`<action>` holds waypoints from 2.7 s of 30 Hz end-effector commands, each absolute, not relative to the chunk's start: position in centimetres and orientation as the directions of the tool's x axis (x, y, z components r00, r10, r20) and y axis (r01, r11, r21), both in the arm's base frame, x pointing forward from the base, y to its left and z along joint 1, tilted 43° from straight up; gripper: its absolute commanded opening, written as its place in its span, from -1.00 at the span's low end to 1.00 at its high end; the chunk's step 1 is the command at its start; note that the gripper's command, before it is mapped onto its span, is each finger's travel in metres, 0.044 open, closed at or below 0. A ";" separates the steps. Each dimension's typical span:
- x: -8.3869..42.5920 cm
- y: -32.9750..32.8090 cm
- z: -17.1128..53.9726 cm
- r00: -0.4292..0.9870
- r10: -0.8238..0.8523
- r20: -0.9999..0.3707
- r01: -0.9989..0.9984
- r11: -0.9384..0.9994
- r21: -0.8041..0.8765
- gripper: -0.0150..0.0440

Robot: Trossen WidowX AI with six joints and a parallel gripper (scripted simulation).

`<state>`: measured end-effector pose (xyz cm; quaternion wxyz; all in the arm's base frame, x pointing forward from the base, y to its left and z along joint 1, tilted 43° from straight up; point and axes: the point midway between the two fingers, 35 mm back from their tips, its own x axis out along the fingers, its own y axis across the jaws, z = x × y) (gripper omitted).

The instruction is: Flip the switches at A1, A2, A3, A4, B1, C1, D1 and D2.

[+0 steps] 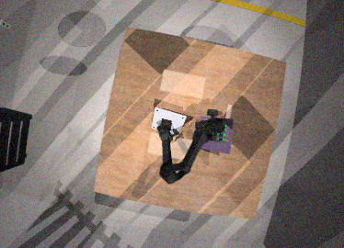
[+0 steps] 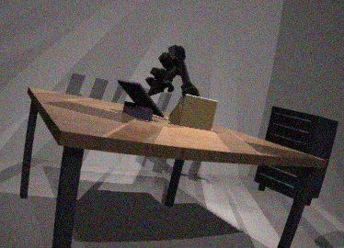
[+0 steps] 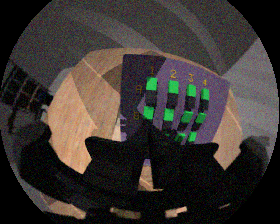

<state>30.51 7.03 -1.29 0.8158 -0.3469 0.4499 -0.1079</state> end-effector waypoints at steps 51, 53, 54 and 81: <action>27.9 7.1 -0.8 0.528 -0.508 -0.681 -0.140 0.738 -0.660 -0.49; 27.9 7.1 -0.9 0.528 -0.508 -0.681 -0.140 0.738 -0.660 -0.49; 27.9 7.1 -0.9 0.528 -0.508 -0.681 -0.140 0.738 -0.660 -0.49; 28.7 6.4 -1.8 0.528 -0.508 -0.680 -0.140 0.738 -0.660 -0.49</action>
